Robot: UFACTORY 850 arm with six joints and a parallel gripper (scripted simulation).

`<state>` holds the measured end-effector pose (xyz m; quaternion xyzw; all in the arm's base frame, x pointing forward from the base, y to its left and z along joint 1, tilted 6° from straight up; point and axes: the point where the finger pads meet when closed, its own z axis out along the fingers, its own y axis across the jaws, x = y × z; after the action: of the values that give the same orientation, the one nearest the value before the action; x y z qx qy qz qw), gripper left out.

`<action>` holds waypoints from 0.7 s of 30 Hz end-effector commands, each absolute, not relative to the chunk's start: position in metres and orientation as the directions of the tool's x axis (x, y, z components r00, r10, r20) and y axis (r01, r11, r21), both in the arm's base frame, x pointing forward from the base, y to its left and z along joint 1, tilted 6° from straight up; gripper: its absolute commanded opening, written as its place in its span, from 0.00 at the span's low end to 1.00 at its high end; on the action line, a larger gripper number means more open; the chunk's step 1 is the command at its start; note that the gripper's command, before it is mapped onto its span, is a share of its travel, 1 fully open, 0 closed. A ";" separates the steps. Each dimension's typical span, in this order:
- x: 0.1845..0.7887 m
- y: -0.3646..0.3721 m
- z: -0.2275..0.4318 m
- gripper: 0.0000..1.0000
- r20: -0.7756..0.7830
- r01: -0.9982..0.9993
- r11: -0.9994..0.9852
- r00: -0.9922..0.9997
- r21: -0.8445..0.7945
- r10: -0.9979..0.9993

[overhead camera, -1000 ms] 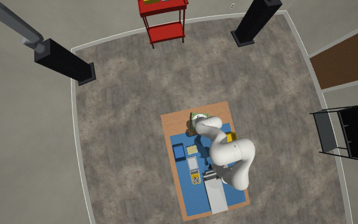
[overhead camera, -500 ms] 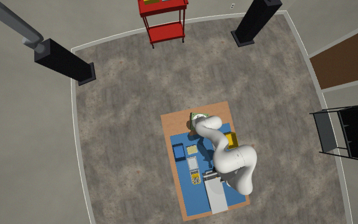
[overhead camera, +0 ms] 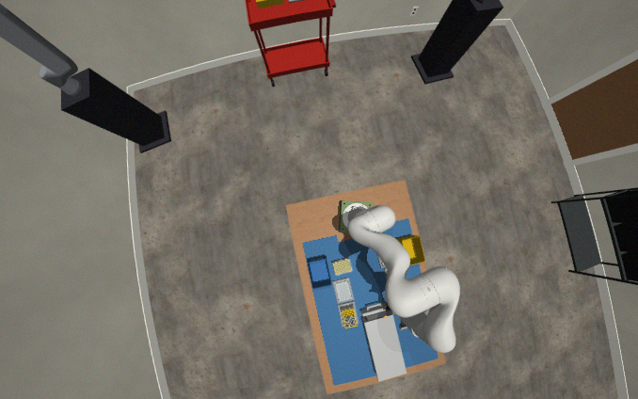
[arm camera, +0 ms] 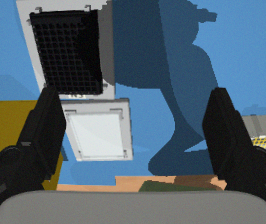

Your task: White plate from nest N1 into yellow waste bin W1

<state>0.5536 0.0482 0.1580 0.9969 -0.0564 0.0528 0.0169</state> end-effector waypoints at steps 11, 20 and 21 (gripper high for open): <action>0.606 0.080 0.143 1.00 0.108 -0.115 -0.993 0.988 0.028 -0.111; 0.643 0.103 0.132 1.00 0.108 -0.115 -0.993 0.988 0.028 -0.111; 0.643 0.103 0.132 1.00 0.108 -0.115 -0.993 0.988 0.028 -0.111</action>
<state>0.6314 0.0964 0.1344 0.9968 -0.0564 0.0532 0.0170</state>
